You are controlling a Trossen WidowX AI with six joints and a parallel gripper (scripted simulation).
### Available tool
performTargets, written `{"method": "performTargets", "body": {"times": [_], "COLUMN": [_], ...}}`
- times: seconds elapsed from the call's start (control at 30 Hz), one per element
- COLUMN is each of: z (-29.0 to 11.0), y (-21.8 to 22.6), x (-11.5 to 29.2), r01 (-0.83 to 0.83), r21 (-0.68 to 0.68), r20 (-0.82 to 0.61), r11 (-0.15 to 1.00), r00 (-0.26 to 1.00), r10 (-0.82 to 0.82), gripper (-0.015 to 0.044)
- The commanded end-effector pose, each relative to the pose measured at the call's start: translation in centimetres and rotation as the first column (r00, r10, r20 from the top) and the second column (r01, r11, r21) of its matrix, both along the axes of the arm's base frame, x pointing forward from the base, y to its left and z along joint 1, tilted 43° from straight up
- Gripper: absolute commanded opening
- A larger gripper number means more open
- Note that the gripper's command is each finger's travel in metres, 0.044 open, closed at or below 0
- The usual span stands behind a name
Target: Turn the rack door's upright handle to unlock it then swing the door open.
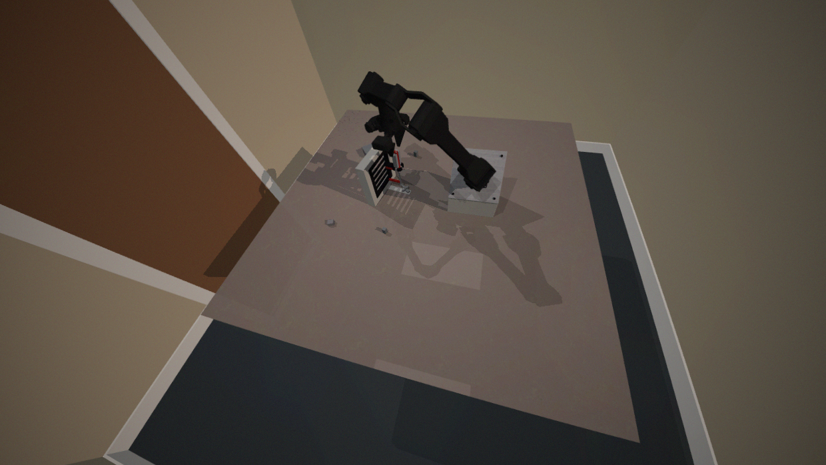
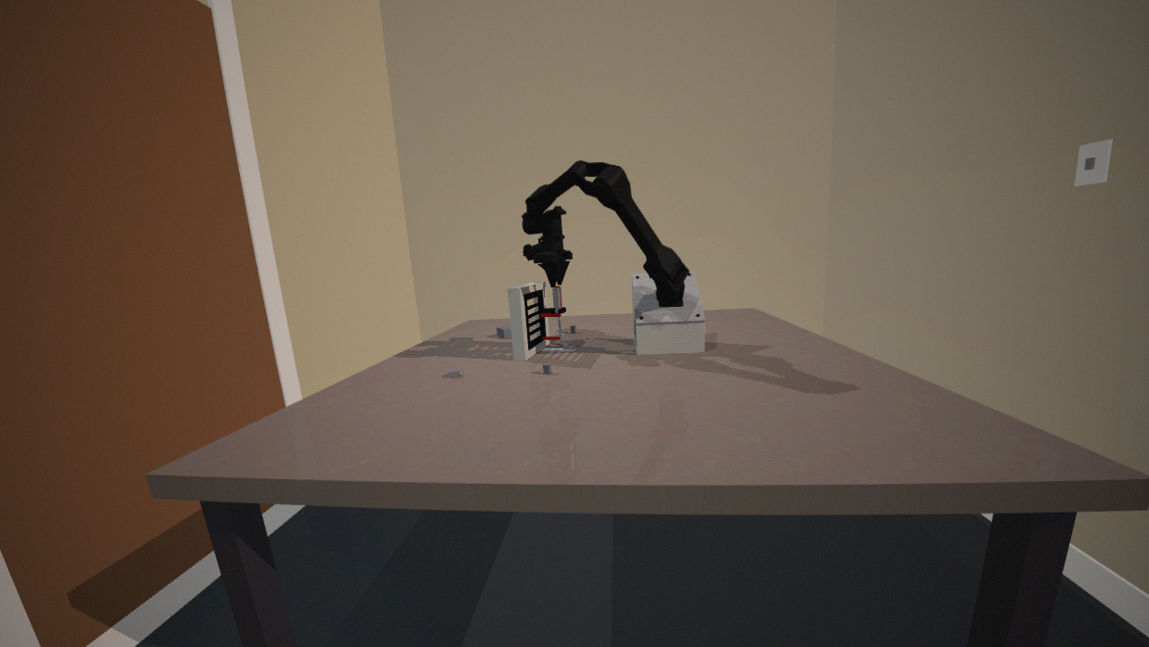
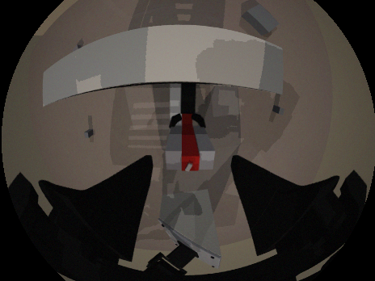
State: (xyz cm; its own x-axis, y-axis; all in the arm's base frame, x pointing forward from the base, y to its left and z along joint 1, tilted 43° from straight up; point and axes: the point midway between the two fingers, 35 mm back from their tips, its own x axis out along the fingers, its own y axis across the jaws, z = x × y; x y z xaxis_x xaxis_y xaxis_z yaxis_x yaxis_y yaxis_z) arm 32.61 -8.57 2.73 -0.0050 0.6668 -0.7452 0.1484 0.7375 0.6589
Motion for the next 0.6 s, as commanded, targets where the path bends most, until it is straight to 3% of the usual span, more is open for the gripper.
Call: {"method": "performTargets", "body": {"times": [0.0, 0.57], "z": [-0.5, -2.5], "y": [0.5, 2.4], "x": [-0.2, -0.1], "r01": [0.005, 0.006], "r21": [0.009, 0.013], "r20": [-0.009, -0.002], "r11": [1.0, 1.0], "r00": [1.0, 1.0], "r10": [-0.005, -0.006], "gripper": [0.0294, 0.0294]}}
